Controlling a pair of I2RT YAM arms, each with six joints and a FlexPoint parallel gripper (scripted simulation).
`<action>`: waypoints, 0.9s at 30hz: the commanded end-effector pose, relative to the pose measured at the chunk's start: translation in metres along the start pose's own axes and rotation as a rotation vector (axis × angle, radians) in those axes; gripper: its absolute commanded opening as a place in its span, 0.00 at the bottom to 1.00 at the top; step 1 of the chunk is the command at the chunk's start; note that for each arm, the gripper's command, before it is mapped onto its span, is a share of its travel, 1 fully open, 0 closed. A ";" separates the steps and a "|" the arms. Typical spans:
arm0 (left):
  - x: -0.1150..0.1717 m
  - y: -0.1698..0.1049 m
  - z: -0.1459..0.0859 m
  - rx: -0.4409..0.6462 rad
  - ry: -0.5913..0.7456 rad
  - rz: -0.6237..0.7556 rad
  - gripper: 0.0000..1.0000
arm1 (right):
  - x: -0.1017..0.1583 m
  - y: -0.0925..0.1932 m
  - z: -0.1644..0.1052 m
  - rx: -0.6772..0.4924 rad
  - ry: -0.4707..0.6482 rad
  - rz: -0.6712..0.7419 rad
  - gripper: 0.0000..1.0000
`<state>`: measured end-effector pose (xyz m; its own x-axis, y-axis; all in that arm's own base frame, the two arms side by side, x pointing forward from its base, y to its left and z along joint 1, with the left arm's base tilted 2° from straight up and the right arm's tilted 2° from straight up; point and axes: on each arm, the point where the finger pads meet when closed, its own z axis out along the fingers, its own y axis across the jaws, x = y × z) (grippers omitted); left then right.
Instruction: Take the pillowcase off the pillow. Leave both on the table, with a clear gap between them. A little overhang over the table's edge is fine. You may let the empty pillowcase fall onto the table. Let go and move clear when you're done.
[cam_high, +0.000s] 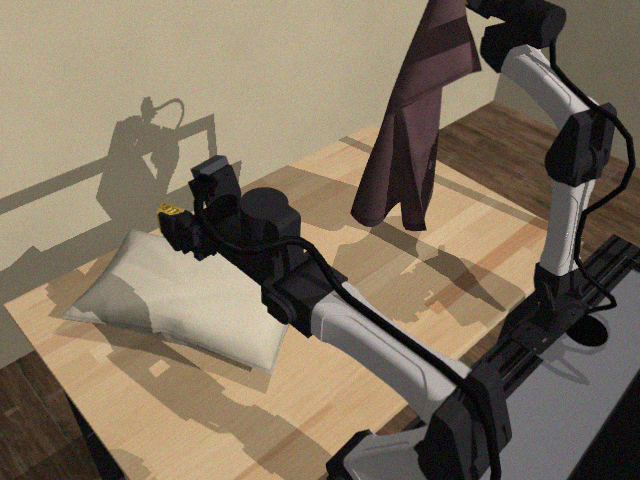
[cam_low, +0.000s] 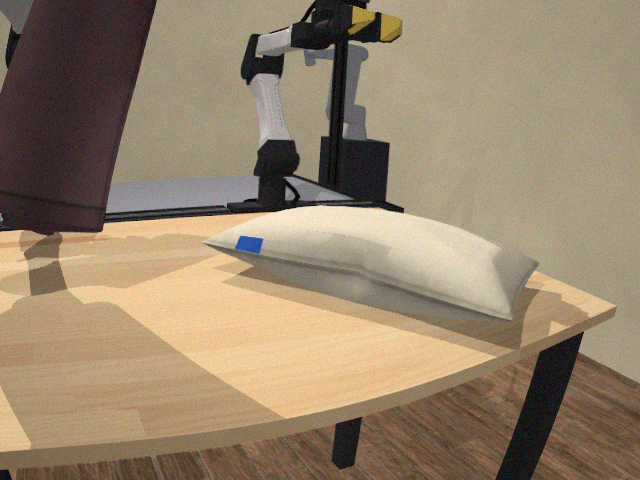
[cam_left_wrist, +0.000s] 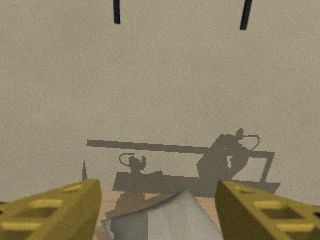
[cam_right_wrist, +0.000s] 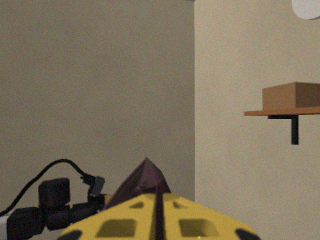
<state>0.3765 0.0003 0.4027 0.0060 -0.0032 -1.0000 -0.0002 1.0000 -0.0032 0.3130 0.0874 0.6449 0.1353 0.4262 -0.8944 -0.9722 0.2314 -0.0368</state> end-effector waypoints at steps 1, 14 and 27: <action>-0.029 -0.008 0.000 0.031 -0.091 0.011 0.60 | -0.014 -0.002 -0.001 0.016 -0.031 0.003 0.00; -0.029 -0.008 0.000 0.031 -0.091 0.011 0.60 | -0.029 -0.021 -0.015 0.089 -0.032 -0.079 0.00; -0.029 -0.008 0.000 0.031 -0.091 0.011 0.60 | -0.041 -0.064 -0.048 0.210 -0.033 -0.117 0.00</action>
<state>0.3765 0.0003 0.4027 0.0060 -0.0032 -1.0000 -0.0002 1.0000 -0.0032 0.3618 0.0236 0.6462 0.2061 0.3983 -0.8938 -0.9082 0.4180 -0.0232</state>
